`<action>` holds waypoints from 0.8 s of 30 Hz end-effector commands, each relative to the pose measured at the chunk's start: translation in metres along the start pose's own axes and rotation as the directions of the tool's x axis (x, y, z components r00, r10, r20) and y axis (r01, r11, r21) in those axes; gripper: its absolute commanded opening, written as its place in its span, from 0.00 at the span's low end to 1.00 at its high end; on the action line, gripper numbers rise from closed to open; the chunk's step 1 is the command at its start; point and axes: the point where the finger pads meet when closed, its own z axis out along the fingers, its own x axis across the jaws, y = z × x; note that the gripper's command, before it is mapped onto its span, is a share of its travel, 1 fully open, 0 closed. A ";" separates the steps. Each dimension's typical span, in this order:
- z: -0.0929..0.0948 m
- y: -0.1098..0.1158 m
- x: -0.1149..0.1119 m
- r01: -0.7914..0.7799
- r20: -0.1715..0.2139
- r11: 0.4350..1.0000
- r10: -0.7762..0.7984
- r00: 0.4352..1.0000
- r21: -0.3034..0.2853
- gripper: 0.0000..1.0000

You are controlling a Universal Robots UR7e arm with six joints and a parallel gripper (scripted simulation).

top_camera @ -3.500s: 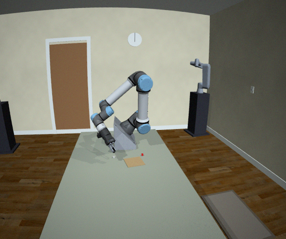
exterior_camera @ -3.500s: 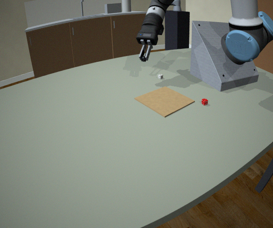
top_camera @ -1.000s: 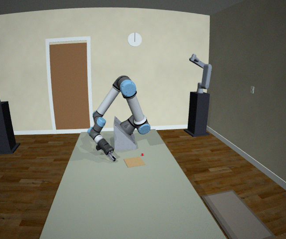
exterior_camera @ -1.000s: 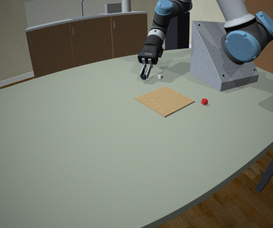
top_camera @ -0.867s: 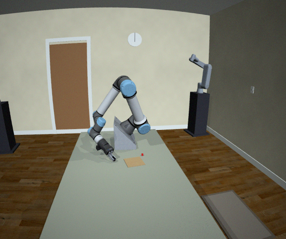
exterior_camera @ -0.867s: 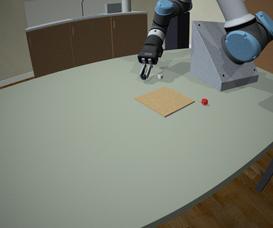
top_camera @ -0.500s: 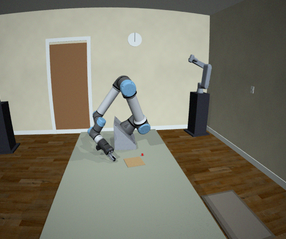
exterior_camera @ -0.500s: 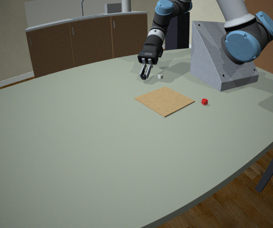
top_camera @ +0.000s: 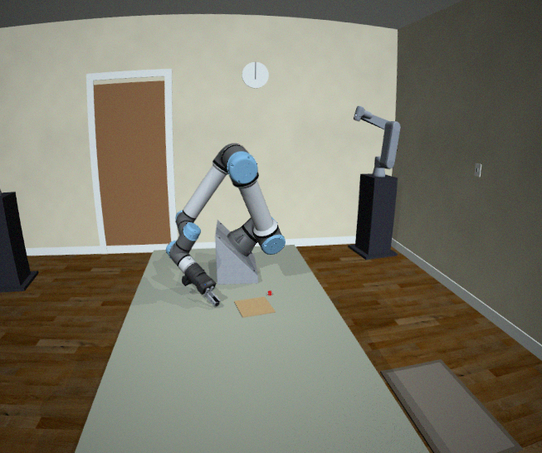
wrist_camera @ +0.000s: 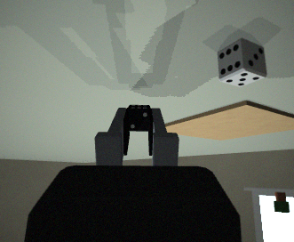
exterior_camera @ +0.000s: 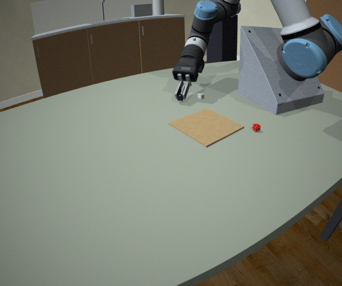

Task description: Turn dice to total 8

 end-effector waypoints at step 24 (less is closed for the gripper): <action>0.006 -0.009 0.001 -0.001 -0.001 1.000 0.001 1.000 0.000 0.34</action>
